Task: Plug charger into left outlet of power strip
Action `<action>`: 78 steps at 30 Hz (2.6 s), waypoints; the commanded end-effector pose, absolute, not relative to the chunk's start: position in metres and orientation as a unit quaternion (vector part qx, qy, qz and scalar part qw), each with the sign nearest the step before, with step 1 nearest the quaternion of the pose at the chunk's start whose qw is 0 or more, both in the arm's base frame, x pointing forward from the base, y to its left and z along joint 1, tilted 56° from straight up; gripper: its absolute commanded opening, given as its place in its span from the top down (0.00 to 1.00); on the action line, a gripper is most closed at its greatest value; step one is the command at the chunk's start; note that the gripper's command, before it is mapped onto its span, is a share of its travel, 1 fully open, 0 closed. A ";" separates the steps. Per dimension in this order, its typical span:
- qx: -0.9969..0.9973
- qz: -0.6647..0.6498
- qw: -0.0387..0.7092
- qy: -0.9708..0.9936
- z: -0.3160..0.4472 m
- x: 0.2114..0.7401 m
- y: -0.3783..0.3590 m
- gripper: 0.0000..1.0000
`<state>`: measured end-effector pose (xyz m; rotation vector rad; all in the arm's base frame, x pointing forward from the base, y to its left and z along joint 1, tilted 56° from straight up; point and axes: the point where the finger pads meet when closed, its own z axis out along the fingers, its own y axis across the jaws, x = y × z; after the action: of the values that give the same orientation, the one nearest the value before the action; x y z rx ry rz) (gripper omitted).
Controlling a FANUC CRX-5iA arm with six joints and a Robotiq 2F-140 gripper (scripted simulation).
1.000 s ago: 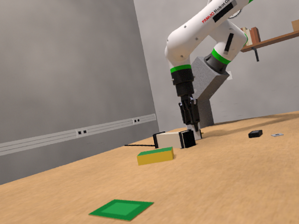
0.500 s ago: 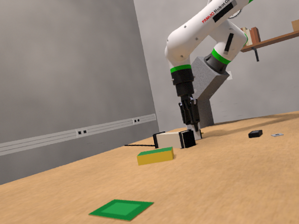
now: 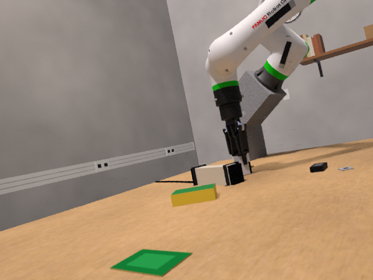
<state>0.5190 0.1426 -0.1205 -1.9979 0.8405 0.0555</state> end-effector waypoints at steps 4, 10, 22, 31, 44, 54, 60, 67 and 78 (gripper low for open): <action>-0.815 0.022 0.468 0.343 -0.120 0.519 0.142 0.90; -0.815 0.022 0.468 0.343 -0.120 0.519 0.142 0.90; -0.815 0.022 0.468 0.343 -0.120 0.519 0.142 0.90; -0.815 0.022 0.468 0.343 -0.120 0.519 0.142 0.90; -0.815 0.022 0.468 0.343 -0.119 0.519 0.140 0.90; -0.815 0.022 0.468 0.343 -0.111 0.515 0.129 0.90; -0.815 0.022 0.468 0.343 -0.107 0.513 0.123 0.90; -0.815 0.022 0.468 0.343 -0.100 0.509 0.114 0.90; -0.815 0.022 0.468 0.343 -0.095 0.507 0.107 0.90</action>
<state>0.5067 0.1088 -0.0961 -1.9978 0.8405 0.0556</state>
